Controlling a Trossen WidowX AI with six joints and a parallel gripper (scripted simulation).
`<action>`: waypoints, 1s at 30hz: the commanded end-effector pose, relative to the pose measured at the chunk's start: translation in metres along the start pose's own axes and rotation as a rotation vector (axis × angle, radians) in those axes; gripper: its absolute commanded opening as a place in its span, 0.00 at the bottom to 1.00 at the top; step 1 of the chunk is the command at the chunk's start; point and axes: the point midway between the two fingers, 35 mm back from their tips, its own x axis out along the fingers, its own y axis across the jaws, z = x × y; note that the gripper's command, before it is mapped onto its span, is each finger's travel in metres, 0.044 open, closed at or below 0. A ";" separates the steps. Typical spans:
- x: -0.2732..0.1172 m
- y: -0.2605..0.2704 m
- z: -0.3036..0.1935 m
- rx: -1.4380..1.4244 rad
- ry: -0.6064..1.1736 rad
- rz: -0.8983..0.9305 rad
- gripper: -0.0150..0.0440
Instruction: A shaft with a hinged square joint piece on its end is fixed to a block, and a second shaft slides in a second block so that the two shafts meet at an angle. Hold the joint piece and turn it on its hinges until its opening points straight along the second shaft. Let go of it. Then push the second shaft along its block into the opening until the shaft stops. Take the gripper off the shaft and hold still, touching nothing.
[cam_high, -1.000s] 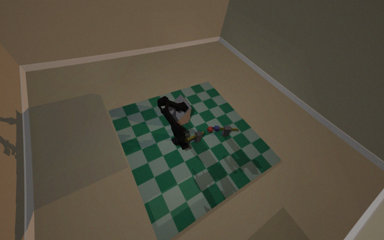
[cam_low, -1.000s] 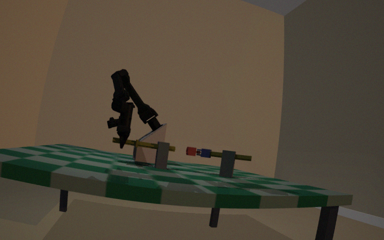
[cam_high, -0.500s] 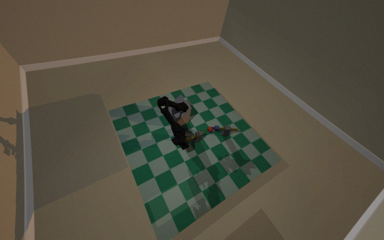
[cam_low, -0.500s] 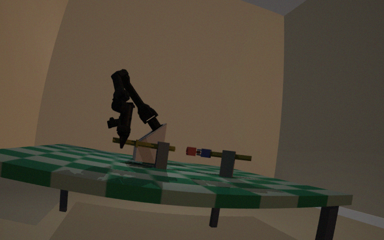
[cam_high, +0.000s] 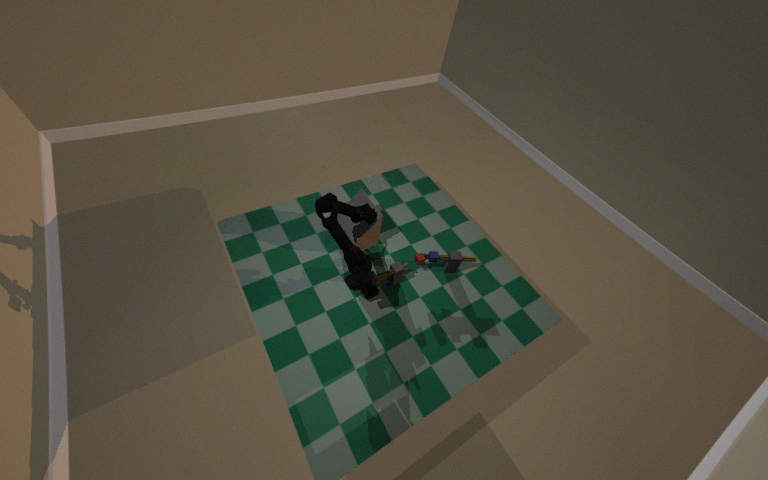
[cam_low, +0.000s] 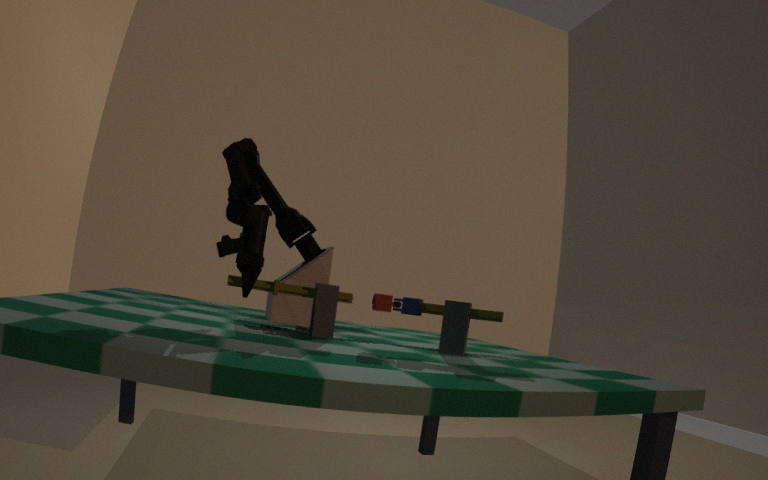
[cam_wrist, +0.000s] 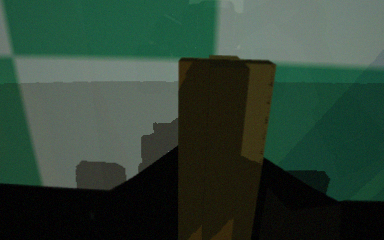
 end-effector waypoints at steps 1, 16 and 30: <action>0.001 0.000 -0.008 0.000 0.003 -0.010 0.25; 0.001 0.000 -0.031 -0.002 0.005 -0.018 0.25; 0.001 0.000 -0.053 -0.003 0.006 -0.019 0.25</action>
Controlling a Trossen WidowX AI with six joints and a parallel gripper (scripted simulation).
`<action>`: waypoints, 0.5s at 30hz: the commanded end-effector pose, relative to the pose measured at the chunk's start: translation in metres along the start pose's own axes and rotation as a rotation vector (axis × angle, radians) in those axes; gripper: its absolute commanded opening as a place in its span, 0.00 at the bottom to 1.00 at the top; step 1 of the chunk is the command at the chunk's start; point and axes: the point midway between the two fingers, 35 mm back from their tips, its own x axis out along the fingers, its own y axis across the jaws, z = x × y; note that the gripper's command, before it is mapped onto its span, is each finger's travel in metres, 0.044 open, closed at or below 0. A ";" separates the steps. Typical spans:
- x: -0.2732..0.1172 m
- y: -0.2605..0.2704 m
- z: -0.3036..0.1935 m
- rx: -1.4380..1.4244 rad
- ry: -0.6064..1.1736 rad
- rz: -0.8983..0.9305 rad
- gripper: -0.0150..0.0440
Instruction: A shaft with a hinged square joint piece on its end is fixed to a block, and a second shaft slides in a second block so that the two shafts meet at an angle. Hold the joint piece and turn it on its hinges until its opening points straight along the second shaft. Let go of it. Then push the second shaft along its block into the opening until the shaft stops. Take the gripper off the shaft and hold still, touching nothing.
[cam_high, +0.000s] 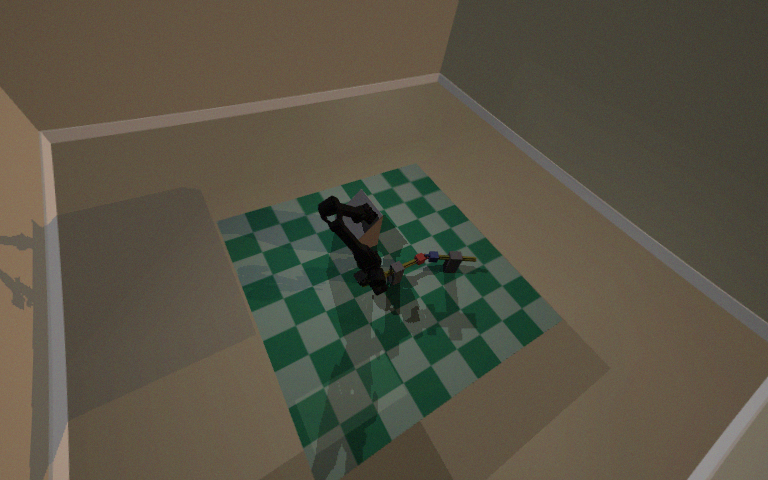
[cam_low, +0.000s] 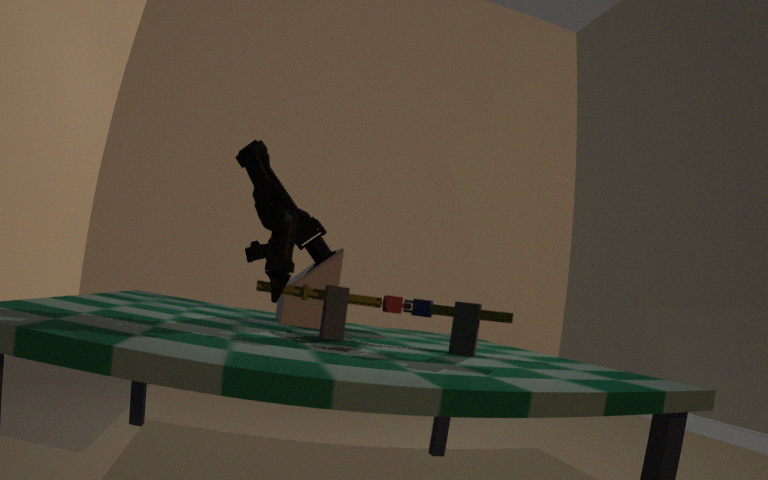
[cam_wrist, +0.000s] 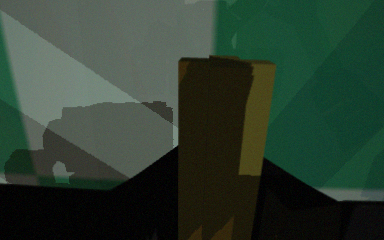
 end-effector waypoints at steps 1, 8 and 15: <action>0.001 0.000 -0.008 -0.003 0.004 -0.002 0.25; 0.001 0.000 -0.019 -0.003 0.004 -0.002 0.25; 0.001 0.000 -0.030 -0.003 0.005 -0.002 0.25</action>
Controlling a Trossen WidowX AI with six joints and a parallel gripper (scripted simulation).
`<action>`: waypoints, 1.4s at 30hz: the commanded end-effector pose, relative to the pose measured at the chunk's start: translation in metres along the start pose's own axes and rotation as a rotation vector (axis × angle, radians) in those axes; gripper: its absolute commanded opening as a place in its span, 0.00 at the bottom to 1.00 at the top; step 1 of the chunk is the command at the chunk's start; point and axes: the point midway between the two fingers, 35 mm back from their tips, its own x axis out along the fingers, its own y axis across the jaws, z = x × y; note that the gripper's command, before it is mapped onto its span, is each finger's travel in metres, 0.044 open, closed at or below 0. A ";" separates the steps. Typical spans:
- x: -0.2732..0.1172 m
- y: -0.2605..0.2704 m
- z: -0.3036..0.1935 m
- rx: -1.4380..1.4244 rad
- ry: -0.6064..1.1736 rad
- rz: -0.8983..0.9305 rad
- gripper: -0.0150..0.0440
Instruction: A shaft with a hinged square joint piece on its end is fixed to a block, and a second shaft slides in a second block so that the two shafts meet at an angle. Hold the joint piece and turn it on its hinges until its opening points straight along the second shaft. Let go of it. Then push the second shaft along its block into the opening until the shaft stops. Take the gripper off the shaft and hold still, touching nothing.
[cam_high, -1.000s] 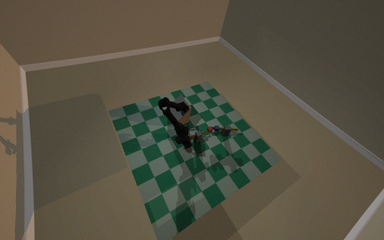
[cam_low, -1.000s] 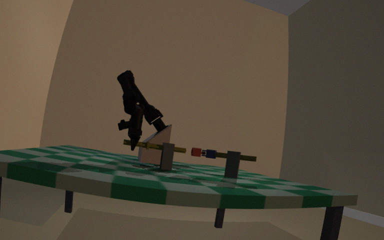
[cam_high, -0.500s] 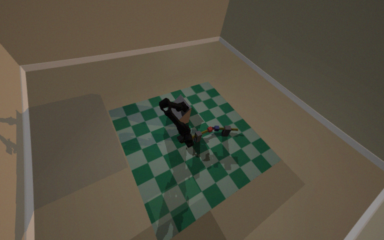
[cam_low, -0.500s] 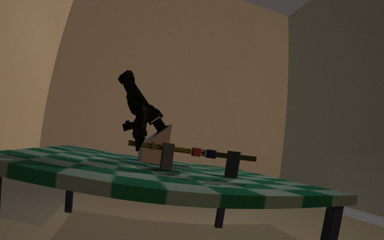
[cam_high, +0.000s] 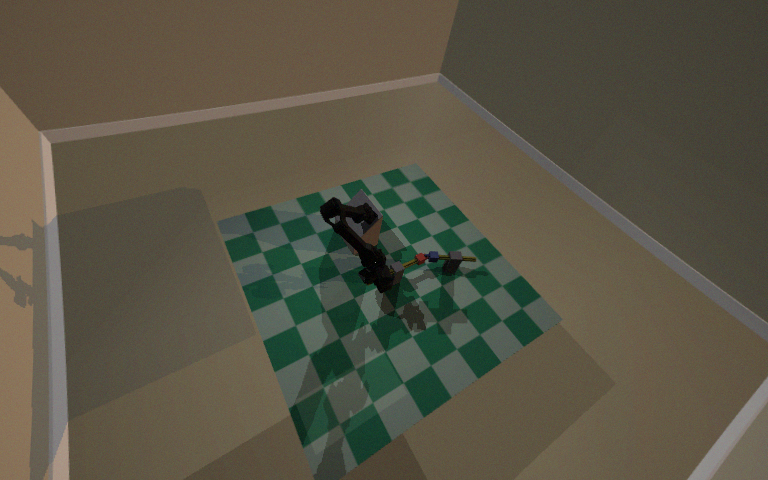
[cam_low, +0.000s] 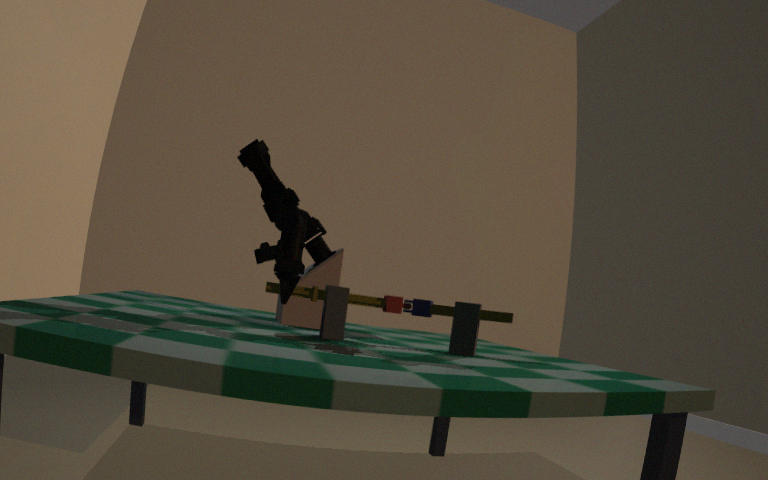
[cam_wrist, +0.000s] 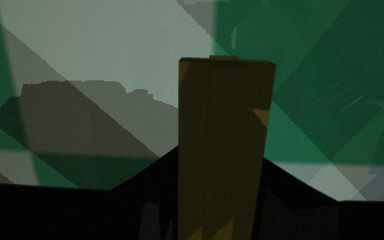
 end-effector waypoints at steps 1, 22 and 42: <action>0.001 0.000 -0.008 -0.002 0.007 -0.001 0.25; 0.000 0.000 -0.023 0.003 0.000 0.000 0.25; 0.000 0.000 -0.023 0.003 0.000 0.000 0.72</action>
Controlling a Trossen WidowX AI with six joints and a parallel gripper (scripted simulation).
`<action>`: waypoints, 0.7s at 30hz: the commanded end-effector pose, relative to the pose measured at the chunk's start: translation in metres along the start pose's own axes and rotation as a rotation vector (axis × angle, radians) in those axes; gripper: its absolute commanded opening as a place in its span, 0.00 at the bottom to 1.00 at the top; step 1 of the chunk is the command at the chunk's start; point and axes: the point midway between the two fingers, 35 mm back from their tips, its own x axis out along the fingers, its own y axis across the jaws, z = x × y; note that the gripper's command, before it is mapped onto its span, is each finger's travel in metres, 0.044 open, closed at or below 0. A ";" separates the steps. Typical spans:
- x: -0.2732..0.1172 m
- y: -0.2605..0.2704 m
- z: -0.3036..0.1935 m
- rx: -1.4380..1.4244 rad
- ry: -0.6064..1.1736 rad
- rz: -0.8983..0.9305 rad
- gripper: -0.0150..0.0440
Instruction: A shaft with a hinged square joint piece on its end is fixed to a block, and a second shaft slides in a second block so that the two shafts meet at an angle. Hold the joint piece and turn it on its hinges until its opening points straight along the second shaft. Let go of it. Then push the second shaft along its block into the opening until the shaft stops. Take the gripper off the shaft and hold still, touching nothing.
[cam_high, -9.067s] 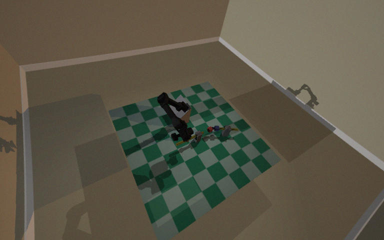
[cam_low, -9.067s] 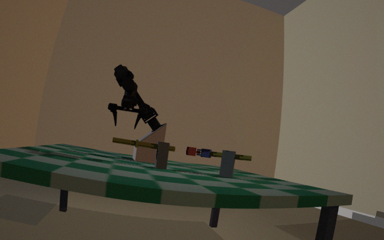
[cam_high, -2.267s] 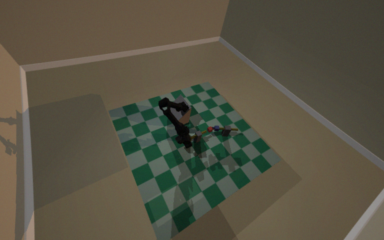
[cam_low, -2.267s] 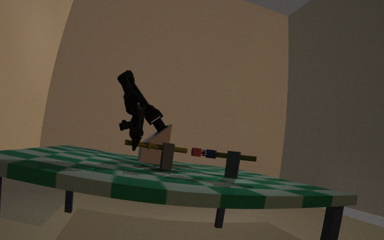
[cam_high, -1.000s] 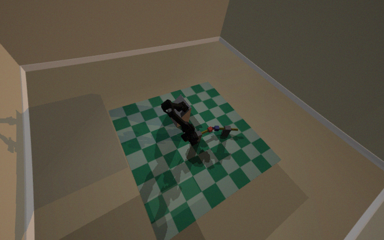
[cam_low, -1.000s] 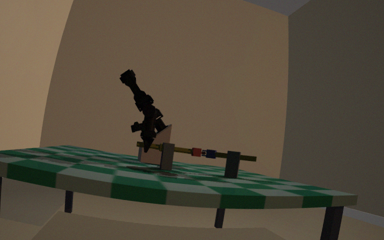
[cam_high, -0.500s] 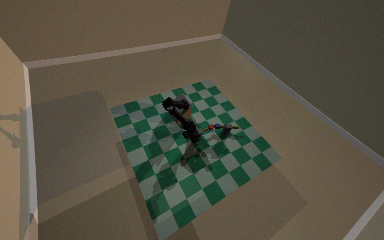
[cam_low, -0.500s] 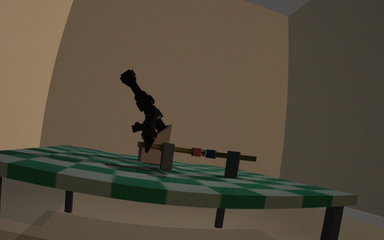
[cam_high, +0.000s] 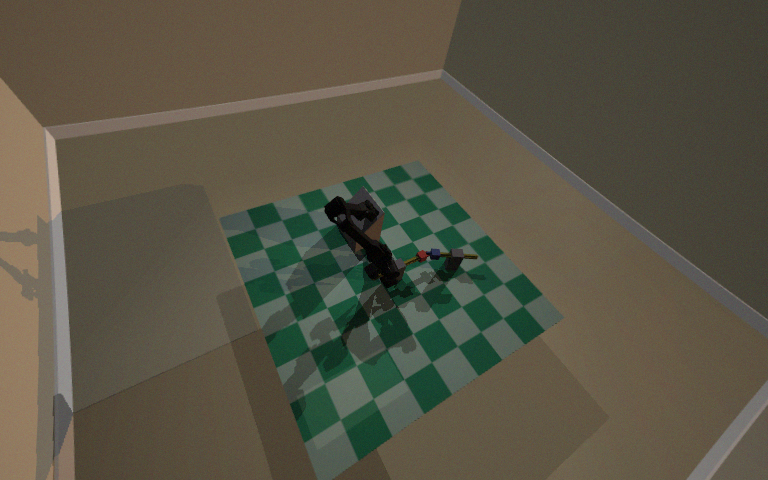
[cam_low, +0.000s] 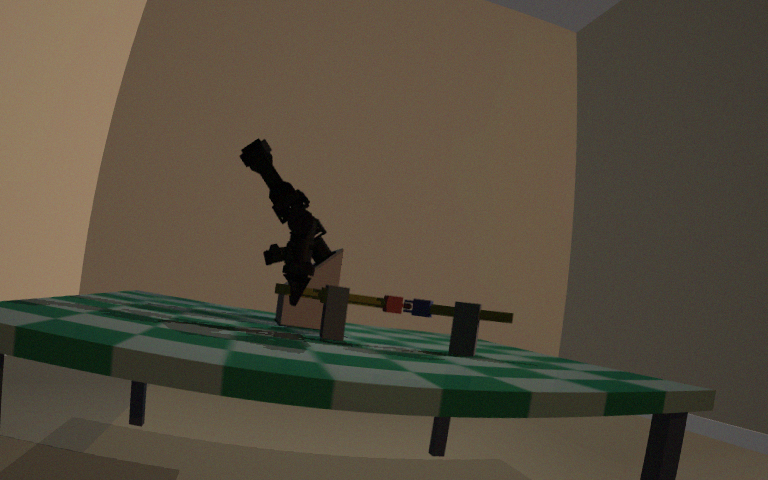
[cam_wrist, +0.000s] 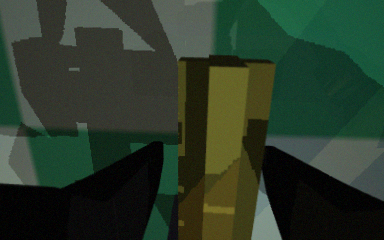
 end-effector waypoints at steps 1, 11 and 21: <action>0.000 0.000 0.000 -0.001 0.000 0.000 0.77; 0.000 0.000 0.000 -0.001 0.000 0.000 1.00; -0.029 0.000 -0.001 -0.005 0.009 0.000 1.00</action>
